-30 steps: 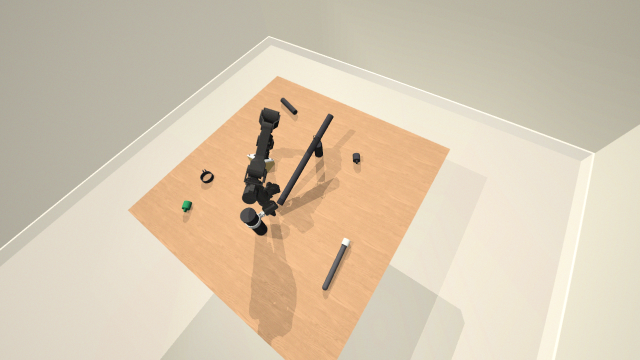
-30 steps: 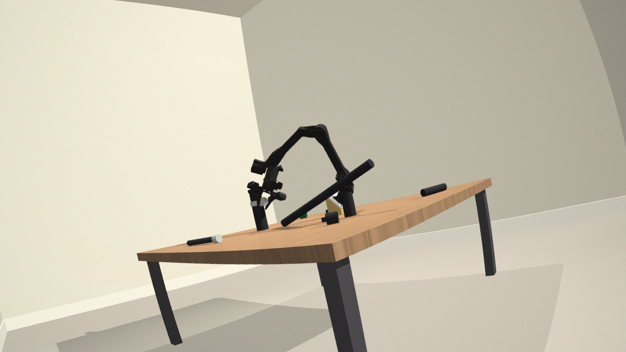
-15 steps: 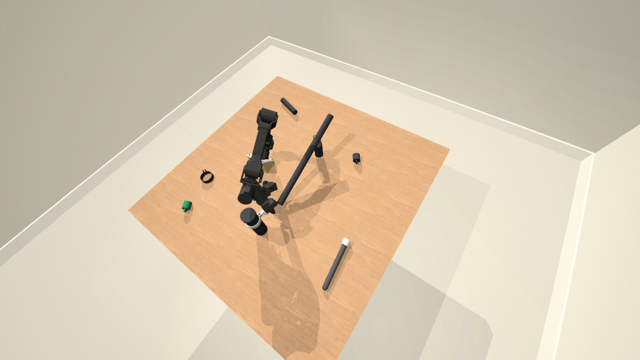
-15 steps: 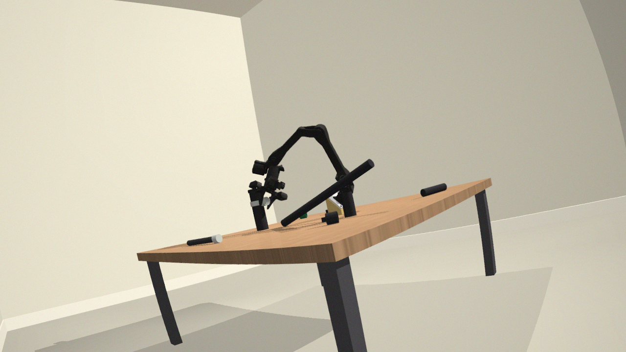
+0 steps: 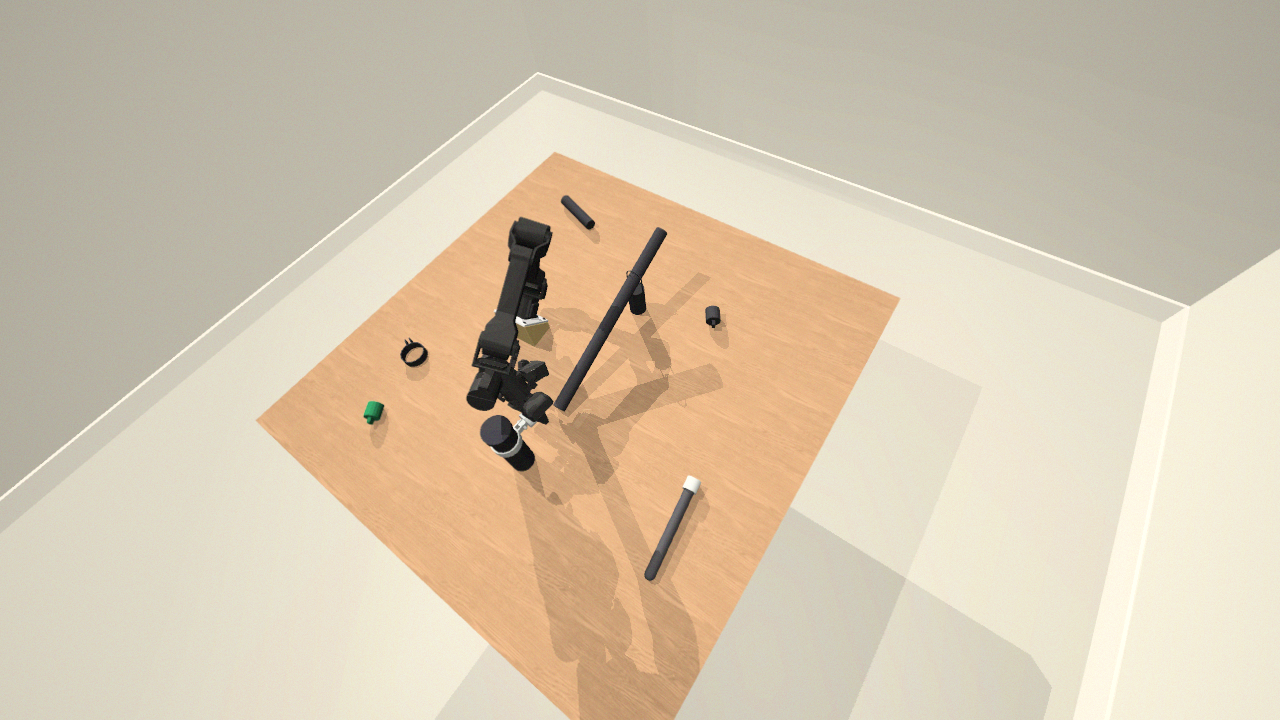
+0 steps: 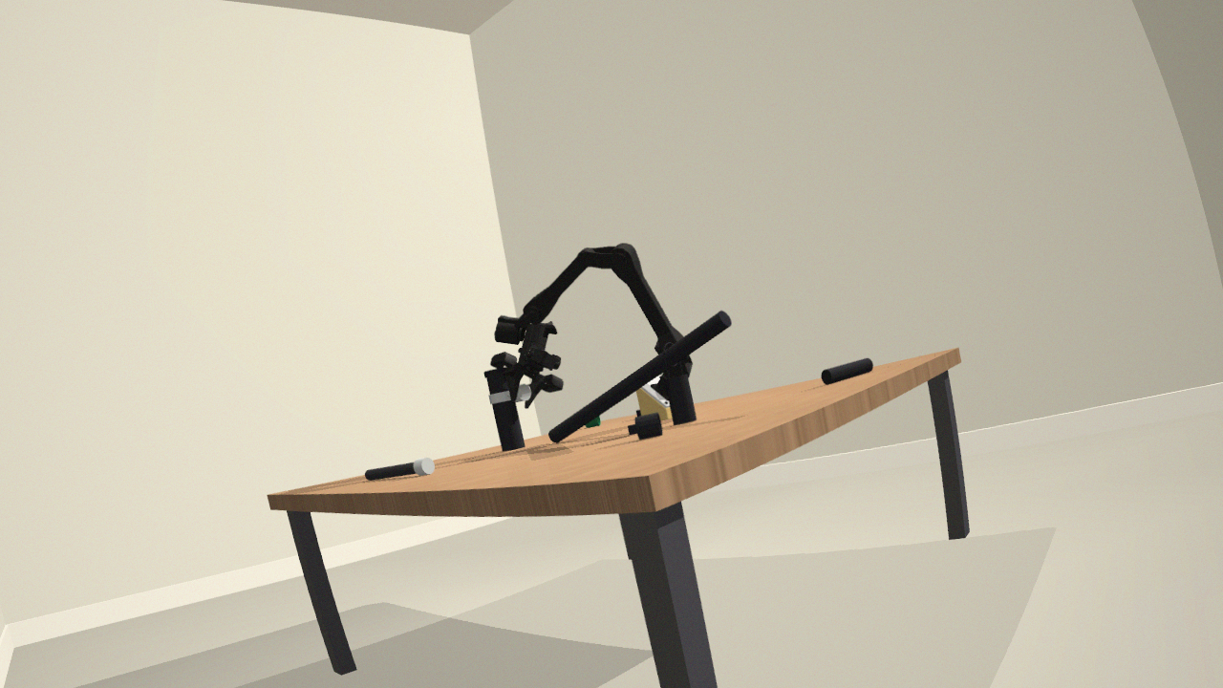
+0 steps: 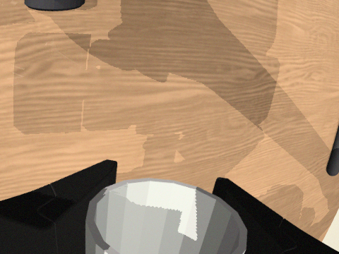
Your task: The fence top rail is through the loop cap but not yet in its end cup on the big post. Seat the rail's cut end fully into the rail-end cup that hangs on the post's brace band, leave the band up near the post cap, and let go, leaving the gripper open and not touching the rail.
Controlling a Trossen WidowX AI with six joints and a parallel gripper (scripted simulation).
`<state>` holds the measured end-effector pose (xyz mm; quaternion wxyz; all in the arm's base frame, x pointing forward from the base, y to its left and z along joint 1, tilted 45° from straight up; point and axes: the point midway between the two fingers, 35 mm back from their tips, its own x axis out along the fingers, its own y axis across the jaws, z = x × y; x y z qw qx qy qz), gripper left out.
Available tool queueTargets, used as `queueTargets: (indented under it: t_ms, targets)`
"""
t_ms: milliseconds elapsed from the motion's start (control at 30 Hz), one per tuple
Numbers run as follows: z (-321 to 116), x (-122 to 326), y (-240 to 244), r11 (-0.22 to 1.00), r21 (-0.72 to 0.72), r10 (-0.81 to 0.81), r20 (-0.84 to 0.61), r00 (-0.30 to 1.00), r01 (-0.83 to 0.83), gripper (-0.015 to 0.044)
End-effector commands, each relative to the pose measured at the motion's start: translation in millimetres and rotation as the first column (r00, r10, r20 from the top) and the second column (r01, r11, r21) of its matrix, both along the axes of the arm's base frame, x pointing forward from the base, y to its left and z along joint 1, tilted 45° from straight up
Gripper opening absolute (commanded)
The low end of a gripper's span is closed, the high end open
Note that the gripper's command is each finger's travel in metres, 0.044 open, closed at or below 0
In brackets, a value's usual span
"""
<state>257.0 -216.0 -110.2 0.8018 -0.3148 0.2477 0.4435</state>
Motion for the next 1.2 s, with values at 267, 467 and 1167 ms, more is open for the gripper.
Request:
queueTargets:
  t_ms: [267,467,1167]
  targets:
    - [-0.3,-9.6,0.8,0.997,0.002,0.074,0.070,0.995,-0.075,0.0000]
    - [-0.2,-13.3,0.7,0.995,0.000,0.102,0.097,0.990,-0.103,0.0000]
    - [0.0,-10.5,0.6,0.997,0.002,0.080,0.075,0.994,-0.081,0.0000]
